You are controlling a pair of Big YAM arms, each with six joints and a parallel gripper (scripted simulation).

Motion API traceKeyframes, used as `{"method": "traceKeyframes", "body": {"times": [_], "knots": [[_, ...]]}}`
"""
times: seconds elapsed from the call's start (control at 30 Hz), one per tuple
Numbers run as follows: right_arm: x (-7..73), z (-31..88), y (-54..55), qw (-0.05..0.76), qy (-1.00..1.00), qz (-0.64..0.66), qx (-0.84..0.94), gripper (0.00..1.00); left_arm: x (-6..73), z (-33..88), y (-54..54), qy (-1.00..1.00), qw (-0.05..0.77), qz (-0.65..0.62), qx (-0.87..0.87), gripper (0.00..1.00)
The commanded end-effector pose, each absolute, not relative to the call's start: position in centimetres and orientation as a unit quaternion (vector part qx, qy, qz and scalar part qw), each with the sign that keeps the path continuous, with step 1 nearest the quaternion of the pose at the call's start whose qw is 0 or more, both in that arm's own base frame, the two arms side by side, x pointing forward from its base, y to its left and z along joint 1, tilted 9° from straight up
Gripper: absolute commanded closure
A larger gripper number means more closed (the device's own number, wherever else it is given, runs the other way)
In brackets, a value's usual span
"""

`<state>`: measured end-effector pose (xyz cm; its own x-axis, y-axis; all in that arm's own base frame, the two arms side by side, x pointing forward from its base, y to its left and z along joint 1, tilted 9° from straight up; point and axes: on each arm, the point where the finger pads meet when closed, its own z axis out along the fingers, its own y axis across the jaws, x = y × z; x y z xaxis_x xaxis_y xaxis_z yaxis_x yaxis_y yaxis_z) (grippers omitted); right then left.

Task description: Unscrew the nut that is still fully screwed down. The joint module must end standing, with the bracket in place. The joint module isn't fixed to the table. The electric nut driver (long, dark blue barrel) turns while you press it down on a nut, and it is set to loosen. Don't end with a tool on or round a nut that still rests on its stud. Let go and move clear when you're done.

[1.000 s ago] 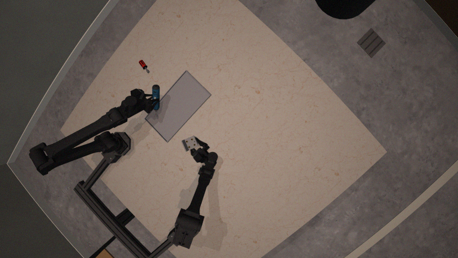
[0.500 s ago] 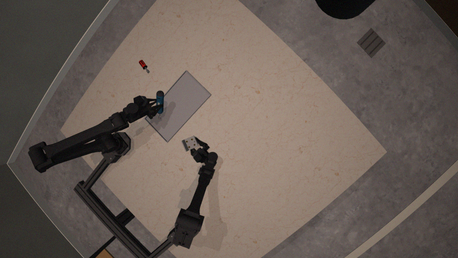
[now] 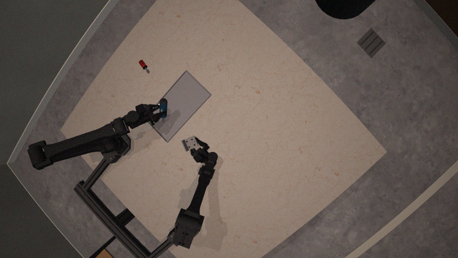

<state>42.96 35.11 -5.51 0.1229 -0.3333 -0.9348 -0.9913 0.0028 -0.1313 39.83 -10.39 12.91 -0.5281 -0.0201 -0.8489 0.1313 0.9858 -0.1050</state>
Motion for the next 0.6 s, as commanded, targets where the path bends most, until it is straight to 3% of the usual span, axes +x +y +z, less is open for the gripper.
{"method": "traceKeyframes", "body": {"times": [0.0,0.57], "knots": [[43.5,-4.8,35.5,0.456,0.542,0.365,-0.604,0.41,39.7,15.6,-12.5,0.842,0.528,-0.092,0.066,0.58],[43.5,-4.8,35.5,0.456,0.542,0.365,-0.604,0.41,37.5,17.0,-17.3,0.802,0.57,-0.118,0.136,0.58]]}}
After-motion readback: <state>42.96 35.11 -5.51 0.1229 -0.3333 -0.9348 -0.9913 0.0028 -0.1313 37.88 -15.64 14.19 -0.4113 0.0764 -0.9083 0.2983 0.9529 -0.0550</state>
